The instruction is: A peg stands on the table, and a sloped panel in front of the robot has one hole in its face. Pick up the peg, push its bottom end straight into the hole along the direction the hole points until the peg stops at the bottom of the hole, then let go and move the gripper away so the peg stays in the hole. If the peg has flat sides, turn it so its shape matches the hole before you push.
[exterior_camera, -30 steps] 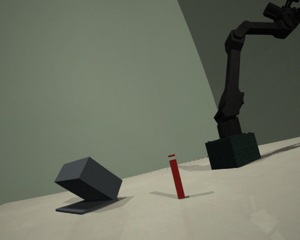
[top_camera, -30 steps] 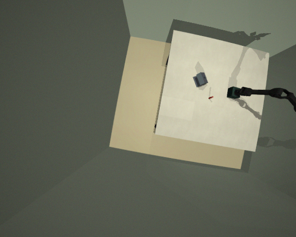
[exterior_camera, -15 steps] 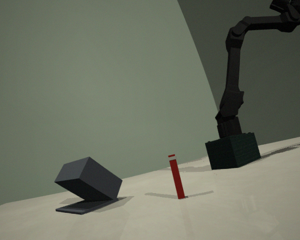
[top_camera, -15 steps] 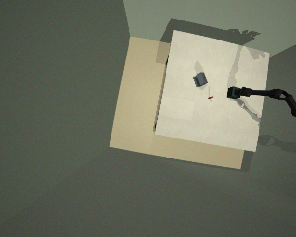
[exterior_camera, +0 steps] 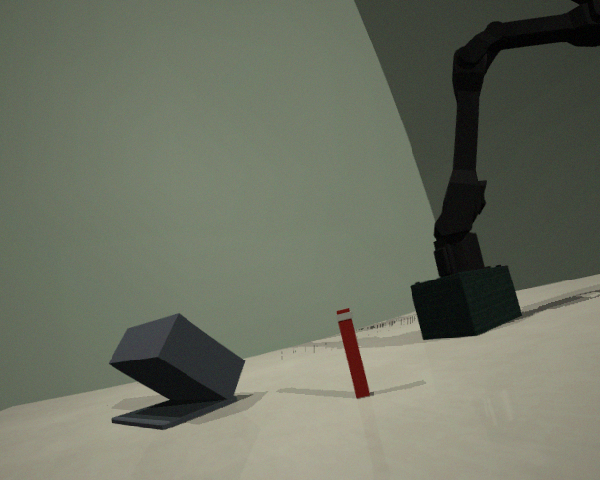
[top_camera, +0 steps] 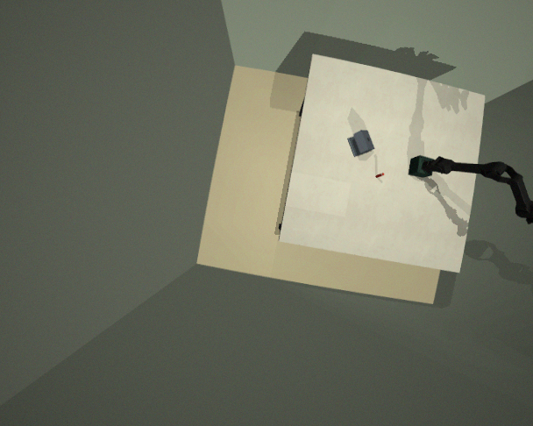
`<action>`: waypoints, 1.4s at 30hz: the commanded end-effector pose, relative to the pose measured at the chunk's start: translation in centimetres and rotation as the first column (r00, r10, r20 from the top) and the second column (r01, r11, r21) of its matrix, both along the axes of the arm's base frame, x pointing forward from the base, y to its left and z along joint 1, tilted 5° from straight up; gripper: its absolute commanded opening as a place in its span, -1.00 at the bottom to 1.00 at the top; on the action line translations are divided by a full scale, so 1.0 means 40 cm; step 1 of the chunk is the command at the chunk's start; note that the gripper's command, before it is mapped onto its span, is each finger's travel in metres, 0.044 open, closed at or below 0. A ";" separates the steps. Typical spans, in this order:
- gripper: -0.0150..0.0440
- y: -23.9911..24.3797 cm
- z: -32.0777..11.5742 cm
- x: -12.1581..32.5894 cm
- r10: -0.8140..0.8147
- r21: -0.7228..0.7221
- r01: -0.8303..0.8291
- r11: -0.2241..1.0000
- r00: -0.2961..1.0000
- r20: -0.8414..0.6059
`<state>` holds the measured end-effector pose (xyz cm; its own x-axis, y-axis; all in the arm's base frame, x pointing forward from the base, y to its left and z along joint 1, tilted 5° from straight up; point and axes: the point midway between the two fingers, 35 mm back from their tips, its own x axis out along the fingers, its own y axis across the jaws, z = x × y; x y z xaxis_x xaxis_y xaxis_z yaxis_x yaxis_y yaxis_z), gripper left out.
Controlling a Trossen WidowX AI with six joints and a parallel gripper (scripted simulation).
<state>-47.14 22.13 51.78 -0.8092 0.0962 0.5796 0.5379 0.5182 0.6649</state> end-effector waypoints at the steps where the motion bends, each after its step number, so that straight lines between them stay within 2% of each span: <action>1: 1.00 0.070 -0.024 0.024 -0.112 0.031 0.110 0.993 0.992 0.053; 10: 1.00 0.198 -0.066 0.091 -0.336 0.138 0.317 0.938 0.930 0.148; 19: 1.00 0.302 -0.086 0.173 -0.496 0.220 0.455 0.863 0.848 0.189; 32: 1.00 0.454 -0.199 0.277 -0.694 0.420 0.561 0.714 0.646 0.318; 42: 1.00 0.541 -0.264 0.362 -0.817 0.607 0.554 0.570 0.461 0.346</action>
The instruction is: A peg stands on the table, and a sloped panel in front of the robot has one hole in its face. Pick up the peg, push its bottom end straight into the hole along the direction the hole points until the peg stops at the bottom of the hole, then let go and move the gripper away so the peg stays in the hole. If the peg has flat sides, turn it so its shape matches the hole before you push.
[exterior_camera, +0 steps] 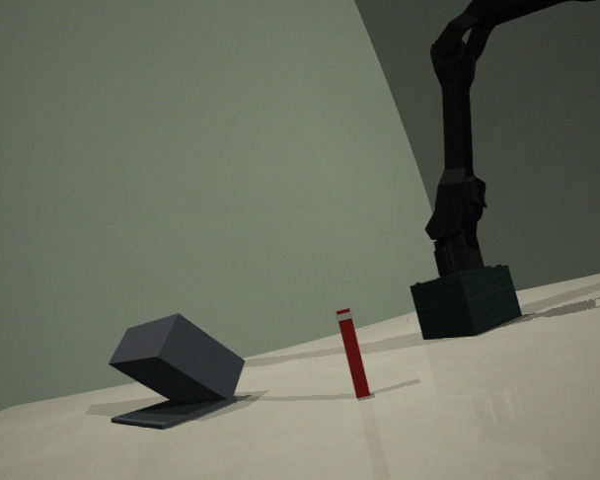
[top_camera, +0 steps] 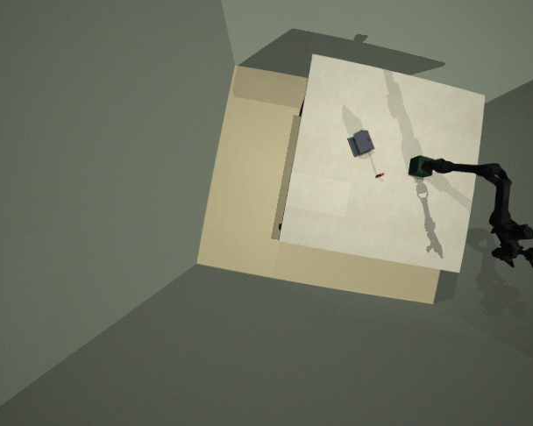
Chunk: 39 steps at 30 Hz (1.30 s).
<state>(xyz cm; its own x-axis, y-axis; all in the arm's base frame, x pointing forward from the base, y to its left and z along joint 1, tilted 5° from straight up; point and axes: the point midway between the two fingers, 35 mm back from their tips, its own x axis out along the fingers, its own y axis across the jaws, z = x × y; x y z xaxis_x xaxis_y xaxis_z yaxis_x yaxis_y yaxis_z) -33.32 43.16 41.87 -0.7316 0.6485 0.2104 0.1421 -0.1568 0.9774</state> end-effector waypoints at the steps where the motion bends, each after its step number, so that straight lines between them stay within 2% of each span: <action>1: 1.00 0.017 -0.018 0.018 -0.043 0.063 0.038 0.997 0.996 0.077; 9: 1.00 0.080 -0.073 0.098 -0.159 0.140 0.129 0.982 0.959 0.235; 18: 1.00 0.153 -0.151 0.223 -0.286 0.208 0.215 0.954 0.859 0.425; 32: 1.00 0.232 -0.275 0.443 -0.429 0.313 0.295 0.903 0.598 0.676; 39: 1.00 0.251 -0.332 0.546 -0.442 0.347 0.280 0.895 0.448 0.777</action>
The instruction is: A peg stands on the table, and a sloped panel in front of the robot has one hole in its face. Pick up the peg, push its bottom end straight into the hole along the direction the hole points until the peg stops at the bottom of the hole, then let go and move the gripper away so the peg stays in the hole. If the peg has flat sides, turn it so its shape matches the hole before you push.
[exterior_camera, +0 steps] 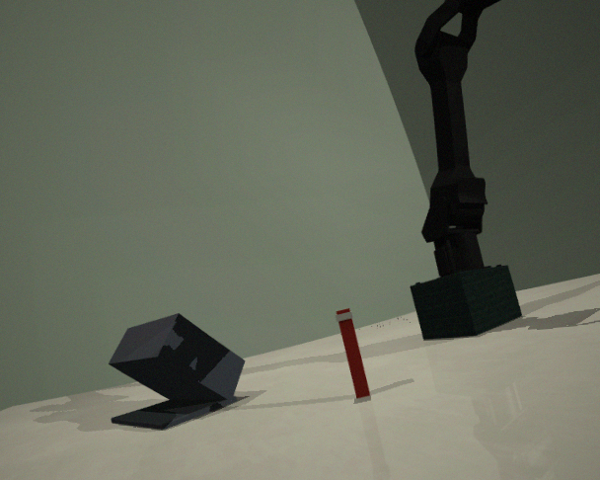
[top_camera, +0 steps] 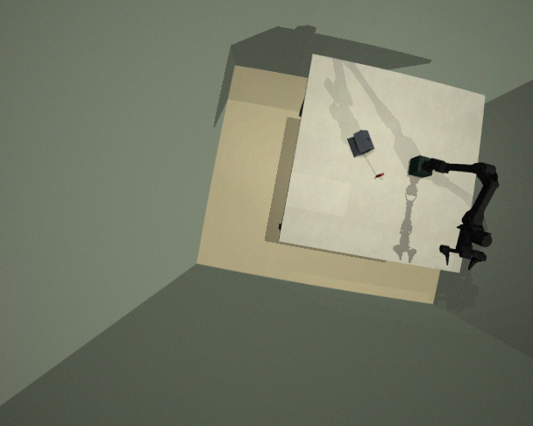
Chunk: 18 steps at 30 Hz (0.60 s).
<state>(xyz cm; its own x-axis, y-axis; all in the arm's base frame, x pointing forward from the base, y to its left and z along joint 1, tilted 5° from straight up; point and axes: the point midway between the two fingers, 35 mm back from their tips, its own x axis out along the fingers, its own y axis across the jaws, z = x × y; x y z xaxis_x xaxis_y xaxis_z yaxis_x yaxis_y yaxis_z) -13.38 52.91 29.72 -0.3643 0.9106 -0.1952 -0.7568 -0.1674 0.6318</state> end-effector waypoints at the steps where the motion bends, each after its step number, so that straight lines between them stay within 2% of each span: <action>1: 1.00 0.009 -0.036 0.062 -0.029 -0.013 0.031 0.999 0.994 0.107; 18: 1.00 -0.002 -0.172 0.313 -0.046 -0.095 0.107 0.990 0.867 0.496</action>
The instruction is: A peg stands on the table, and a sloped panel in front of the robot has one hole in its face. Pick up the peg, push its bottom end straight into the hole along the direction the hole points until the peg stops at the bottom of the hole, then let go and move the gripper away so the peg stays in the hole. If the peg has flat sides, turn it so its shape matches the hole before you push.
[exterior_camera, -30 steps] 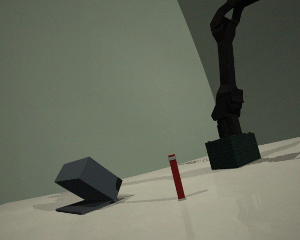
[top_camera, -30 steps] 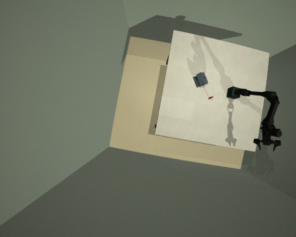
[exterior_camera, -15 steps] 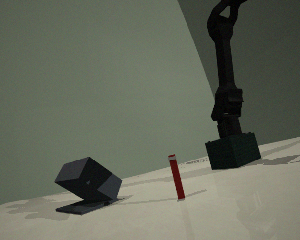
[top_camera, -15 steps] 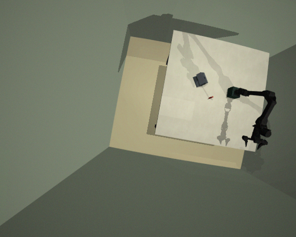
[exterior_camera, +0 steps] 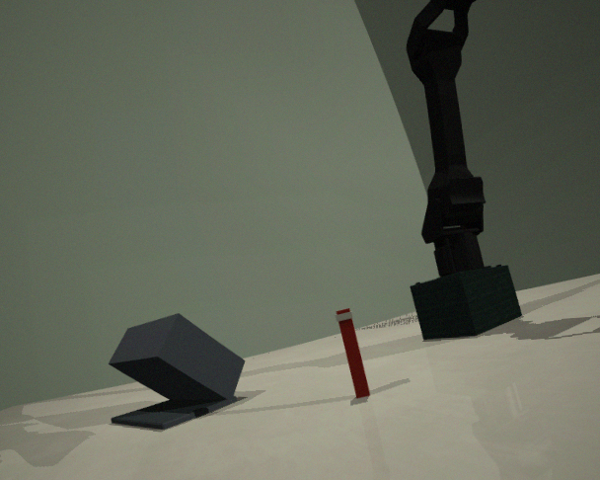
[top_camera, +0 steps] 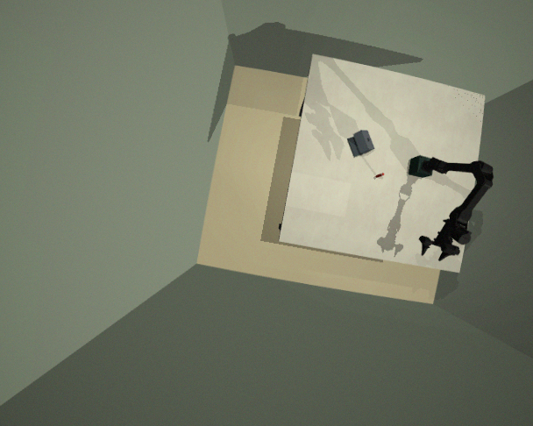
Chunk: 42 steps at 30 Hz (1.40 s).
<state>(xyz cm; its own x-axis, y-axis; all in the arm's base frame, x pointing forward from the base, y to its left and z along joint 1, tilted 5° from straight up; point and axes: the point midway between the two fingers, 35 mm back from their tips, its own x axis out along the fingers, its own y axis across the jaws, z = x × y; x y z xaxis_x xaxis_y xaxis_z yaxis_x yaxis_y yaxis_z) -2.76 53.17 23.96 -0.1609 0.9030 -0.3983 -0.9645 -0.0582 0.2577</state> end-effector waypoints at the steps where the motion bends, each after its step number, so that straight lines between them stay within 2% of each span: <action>1: 1.00 -0.011 -0.035 0.062 -0.005 -0.038 0.009 0.999 0.995 0.098; 23: 1.00 -0.131 -0.196 0.351 0.128 -0.287 0.021 0.958 0.863 0.489; 42: 1.00 -0.304 -0.314 0.546 0.395 -0.542 -0.006 0.840 0.691 0.605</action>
